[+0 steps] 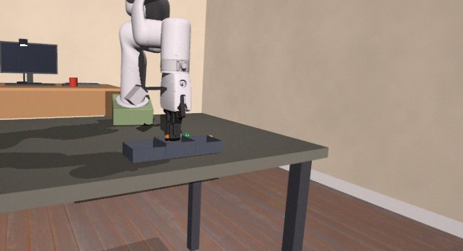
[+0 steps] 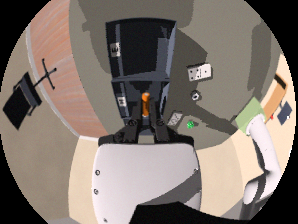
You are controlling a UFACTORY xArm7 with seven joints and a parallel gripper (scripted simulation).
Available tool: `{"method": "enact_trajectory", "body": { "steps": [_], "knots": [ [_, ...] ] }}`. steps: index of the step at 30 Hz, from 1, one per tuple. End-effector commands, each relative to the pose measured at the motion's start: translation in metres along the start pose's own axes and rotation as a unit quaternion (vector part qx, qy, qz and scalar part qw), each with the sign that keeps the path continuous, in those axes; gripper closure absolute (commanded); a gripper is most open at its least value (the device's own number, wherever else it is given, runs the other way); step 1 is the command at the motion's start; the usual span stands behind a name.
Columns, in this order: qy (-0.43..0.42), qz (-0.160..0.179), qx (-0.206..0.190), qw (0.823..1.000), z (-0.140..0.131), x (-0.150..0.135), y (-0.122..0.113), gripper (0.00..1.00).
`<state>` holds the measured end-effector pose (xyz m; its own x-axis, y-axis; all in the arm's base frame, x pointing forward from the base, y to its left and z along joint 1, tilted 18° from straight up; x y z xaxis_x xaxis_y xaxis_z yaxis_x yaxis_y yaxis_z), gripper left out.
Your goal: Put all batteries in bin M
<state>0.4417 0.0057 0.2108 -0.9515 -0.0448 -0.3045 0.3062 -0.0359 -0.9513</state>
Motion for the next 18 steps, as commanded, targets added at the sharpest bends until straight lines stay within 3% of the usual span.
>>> {"method": "enact_trajectory", "body": {
  "steps": [1, 8, 18],
  "knots": [
    [0.0, 0.001, 0.003, 1.0, 0.0, -0.001, 0.01, 1.0],
    [0.0, 0.001, 0.003, 1.0, 0.0, -0.001, 0.024, 1.0],
    [0.0, 0.001, 0.003, 1.0, 0.0, -0.002, 0.024, 1.0]
  ]
}}
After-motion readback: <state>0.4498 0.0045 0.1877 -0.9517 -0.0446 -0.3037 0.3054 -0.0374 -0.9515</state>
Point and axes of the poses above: the point where the finger pads meet when closed, its own y axis out along the fingers, its own x axis across the jaws, z = x × y, the point moved 9 cm from there along -y, back along the fingers, and after that the axes turned 3 degrees about y, right-handed, at the moved point
